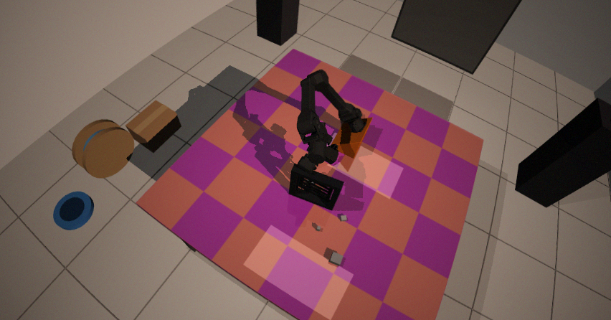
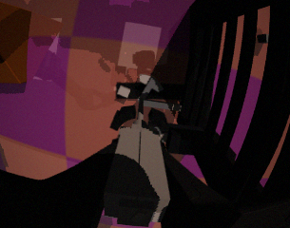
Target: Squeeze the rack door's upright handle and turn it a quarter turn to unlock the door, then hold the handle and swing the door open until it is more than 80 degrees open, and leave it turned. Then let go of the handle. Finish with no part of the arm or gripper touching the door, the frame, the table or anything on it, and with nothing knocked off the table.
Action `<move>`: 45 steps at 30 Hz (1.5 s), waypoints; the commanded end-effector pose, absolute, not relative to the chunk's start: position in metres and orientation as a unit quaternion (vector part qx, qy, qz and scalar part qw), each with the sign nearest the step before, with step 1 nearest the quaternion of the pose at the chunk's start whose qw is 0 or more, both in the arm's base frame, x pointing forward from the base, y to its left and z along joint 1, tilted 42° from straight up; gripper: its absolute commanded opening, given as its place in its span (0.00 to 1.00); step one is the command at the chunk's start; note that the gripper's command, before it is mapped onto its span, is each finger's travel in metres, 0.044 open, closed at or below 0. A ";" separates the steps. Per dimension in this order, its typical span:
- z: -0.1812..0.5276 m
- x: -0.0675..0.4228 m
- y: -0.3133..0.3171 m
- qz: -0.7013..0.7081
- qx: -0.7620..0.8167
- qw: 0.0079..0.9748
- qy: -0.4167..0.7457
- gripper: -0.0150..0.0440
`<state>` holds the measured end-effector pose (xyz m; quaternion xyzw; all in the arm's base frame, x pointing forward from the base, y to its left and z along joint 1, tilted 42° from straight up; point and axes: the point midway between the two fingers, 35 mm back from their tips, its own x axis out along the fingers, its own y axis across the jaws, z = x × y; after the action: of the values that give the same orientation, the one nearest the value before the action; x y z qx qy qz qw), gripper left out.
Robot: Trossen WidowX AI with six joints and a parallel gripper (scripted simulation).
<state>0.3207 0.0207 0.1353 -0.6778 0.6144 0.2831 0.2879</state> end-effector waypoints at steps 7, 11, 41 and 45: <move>0.131 0.309 0.025 0.219 -0.645 0.360 0.637 0.29; 0.129 0.303 0.026 0.197 -0.632 0.382 0.644 0.29; 0.101 0.259 0.051 0.048 -0.529 0.515 0.673 0.29; 0.097 0.254 0.055 0.029 -0.514 0.529 0.674 0.29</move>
<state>0.2554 0.0526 0.0991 -0.5311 0.6753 0.0531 0.5090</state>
